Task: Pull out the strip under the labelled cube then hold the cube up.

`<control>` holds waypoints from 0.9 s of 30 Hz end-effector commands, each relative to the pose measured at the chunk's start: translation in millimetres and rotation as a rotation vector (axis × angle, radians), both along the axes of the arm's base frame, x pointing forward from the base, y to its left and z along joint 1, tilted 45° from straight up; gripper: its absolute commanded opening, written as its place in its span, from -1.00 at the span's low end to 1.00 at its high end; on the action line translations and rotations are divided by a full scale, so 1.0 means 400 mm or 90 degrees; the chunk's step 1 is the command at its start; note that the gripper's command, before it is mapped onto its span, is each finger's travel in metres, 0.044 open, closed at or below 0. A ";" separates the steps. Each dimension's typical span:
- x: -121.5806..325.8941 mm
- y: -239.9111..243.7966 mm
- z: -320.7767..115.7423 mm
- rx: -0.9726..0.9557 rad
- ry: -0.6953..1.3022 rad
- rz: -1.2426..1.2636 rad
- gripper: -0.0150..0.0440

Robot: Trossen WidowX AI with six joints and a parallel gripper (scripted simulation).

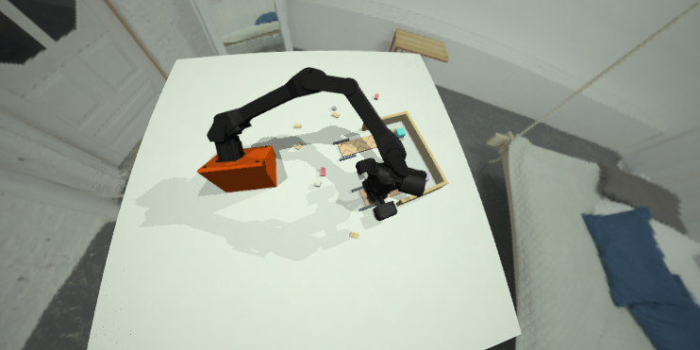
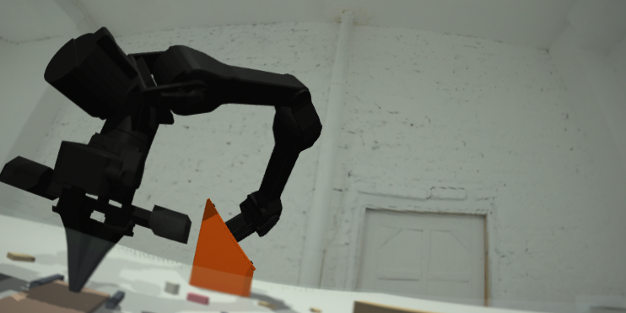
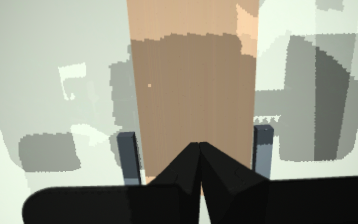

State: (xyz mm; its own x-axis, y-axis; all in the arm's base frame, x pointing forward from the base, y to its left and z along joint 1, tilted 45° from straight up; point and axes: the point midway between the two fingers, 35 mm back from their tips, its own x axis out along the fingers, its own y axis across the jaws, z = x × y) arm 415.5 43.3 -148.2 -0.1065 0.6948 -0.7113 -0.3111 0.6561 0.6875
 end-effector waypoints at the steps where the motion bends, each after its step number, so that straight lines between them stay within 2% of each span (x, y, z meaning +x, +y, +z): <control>1: 0.000 0.010 -0.006 0.003 0.001 0.002 -0.49; 14: 0.004 0.011 -0.009 0.003 0.001 0.002 -0.49; 27: -0.040 -0.005 -0.020 0.003 0.002 0.002 -0.49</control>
State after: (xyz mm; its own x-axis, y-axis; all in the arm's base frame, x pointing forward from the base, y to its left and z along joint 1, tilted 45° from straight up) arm 411.5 40.2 -150.5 -0.0927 0.6977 -0.7104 -0.3183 0.6552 0.6851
